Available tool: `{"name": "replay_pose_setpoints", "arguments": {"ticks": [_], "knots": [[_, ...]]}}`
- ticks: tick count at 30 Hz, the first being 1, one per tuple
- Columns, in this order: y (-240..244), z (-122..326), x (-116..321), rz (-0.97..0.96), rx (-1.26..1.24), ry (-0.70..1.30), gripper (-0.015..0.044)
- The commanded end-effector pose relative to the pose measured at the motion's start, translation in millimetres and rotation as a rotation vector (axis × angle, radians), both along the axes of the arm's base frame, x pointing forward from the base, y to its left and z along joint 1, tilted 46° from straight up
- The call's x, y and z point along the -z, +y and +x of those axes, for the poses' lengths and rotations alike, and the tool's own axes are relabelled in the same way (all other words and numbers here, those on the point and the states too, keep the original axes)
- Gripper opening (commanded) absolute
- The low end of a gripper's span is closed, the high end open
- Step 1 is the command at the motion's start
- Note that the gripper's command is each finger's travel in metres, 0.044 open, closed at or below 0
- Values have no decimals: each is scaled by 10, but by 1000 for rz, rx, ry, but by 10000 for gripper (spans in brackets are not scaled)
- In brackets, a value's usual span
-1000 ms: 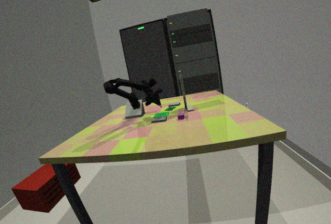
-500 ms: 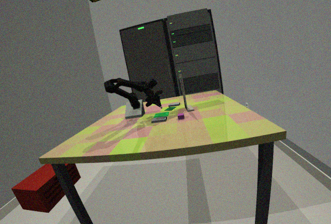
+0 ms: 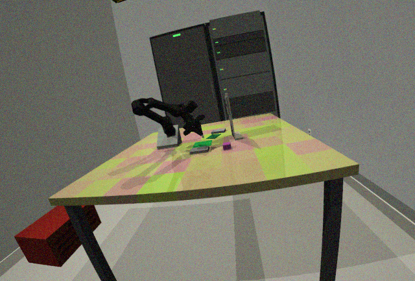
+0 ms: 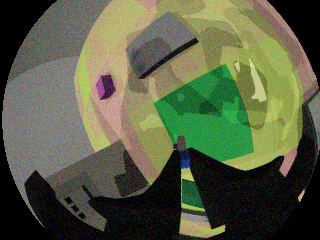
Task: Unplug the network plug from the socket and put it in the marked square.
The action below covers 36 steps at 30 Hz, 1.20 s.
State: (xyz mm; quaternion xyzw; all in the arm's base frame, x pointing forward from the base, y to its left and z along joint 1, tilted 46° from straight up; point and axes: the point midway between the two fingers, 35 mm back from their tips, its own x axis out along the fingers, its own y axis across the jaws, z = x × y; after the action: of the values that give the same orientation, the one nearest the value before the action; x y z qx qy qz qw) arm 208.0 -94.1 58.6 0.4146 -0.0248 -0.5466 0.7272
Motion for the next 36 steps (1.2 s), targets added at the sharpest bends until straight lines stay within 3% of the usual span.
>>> {"name": "replay_pose_setpoints", "arguments": {"ticks": [1, 36], "knots": [[-24, -6, 54, 2, -4, 15, 0], [-208, -44, 207, -3, -8, 12, 0]]}}
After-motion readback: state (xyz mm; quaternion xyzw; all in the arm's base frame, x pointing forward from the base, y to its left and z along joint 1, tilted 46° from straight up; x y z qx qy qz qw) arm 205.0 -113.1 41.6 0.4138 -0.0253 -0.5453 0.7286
